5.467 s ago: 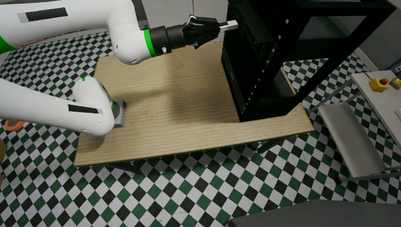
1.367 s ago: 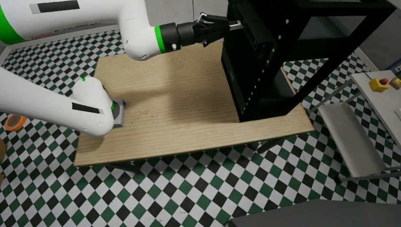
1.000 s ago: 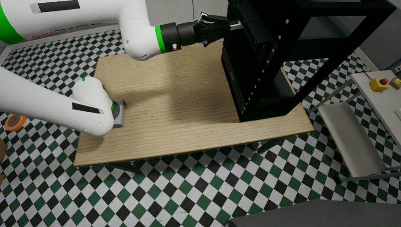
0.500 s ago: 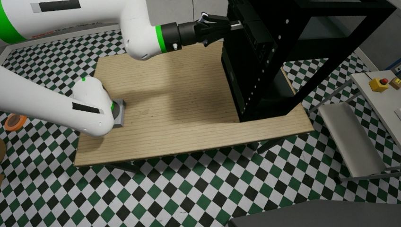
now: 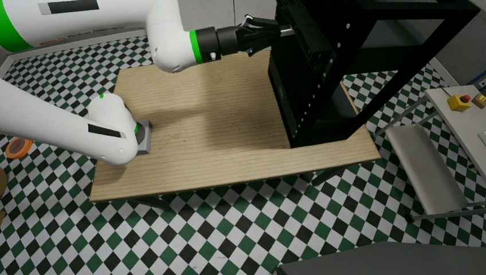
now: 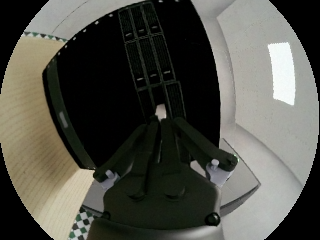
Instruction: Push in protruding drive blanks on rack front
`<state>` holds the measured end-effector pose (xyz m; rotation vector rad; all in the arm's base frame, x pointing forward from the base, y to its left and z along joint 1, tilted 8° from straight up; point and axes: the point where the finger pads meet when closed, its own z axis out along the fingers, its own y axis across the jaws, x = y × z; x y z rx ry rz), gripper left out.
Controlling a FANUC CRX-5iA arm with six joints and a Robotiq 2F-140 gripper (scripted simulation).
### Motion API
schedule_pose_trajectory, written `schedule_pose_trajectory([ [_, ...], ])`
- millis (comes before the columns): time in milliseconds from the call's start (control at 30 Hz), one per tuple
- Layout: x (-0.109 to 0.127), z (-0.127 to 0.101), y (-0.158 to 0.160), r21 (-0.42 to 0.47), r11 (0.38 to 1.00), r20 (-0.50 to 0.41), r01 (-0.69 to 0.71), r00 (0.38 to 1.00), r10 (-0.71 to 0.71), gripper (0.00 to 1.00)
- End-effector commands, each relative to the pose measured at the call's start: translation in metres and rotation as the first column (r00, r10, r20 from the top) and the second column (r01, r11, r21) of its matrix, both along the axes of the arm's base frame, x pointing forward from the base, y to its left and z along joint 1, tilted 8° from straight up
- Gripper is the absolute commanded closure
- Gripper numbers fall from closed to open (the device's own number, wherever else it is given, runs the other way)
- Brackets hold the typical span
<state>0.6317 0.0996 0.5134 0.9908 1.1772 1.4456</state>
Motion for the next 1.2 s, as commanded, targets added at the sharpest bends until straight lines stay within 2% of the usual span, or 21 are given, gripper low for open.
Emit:
schedule_pose_trajectory([
  [0,0.000,0.002,0.000,-0.017,0.998,-0.051,0.062,0.997,-0.063,0.90],
  [767,-0.001,0.002,0.000,-0.017,0.998,-0.051,0.062,0.997,-0.063,0.90],
  [900,-0.011,0.000,-0.001,-0.017,0.998,-0.051,0.062,0.997,-0.063,0.90],
  [1067,-0.039,-0.004,-0.004,-0.017,0.998,-0.051,0.062,0.997,-0.063,0.90],
  [1167,-0.045,-0.005,-0.005,-0.017,0.998,-0.051,0.062,0.997,-0.063,0.90],
])
